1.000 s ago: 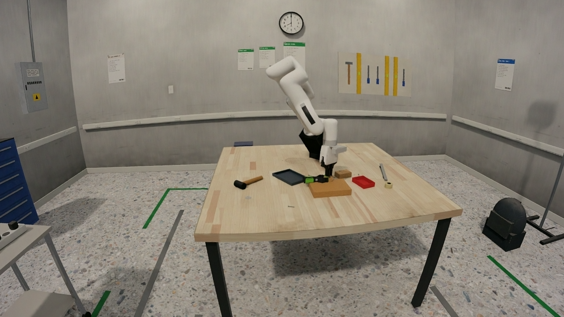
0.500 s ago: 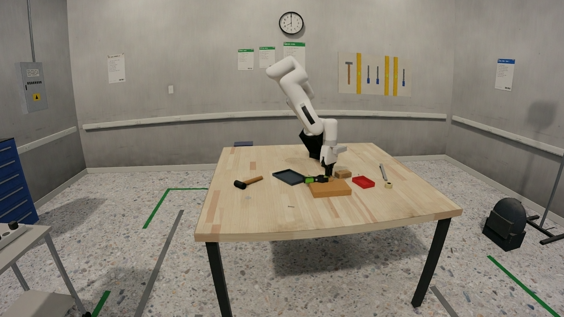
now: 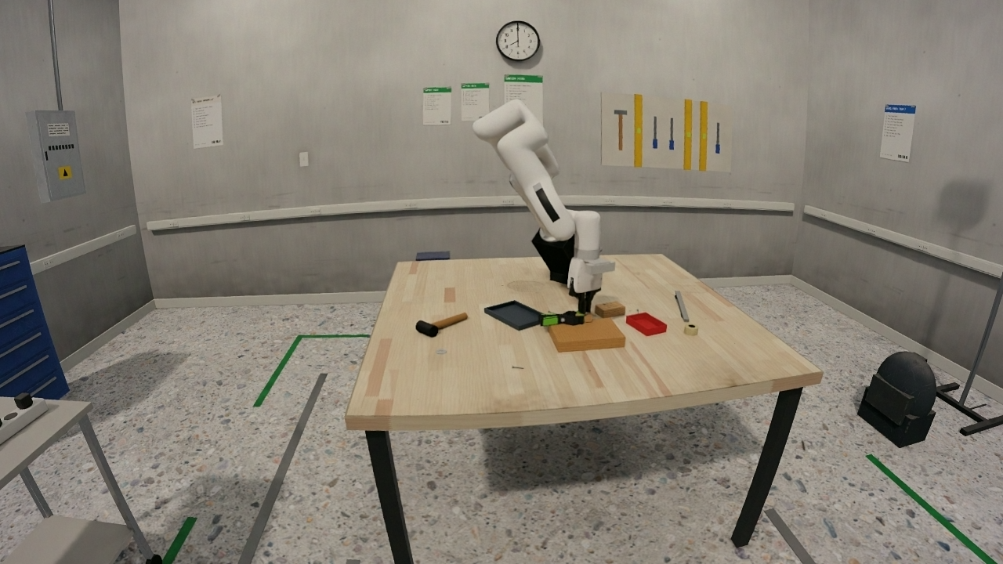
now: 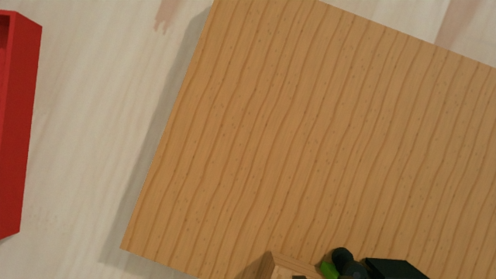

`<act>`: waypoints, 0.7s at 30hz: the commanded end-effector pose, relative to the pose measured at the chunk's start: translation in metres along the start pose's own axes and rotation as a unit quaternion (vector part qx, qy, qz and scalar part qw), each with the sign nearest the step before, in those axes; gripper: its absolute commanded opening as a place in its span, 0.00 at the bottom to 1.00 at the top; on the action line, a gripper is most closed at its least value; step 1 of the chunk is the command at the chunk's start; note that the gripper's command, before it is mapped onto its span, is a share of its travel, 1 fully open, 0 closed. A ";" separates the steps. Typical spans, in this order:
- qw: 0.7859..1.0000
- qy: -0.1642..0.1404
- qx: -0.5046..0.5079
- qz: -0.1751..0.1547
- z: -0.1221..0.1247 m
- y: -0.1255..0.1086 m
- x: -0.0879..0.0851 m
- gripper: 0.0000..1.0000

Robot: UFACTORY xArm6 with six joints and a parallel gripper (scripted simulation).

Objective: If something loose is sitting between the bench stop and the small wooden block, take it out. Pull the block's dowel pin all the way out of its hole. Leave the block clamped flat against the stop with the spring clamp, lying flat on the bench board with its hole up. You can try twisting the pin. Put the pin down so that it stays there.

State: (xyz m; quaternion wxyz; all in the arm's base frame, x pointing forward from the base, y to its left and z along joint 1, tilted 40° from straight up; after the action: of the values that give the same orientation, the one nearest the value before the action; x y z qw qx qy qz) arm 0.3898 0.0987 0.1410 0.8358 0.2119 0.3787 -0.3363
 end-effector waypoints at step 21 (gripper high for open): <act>0.974 -0.002 0.227 0.005 0.000 0.000 -0.001 0.00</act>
State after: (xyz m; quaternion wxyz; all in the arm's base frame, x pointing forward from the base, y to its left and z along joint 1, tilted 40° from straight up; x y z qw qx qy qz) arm 0.3897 0.0989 0.1413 0.7845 0.3577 0.3128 -0.3985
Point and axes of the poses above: the point where the finger pads meet when closed, its own x axis out along the fingers, its own z axis across the jaws, y = z × x, the point moved 10 cm from there along -x, back along the fingers, and after that the axes turned 11 degrees about -x, right-handed, at the moved point
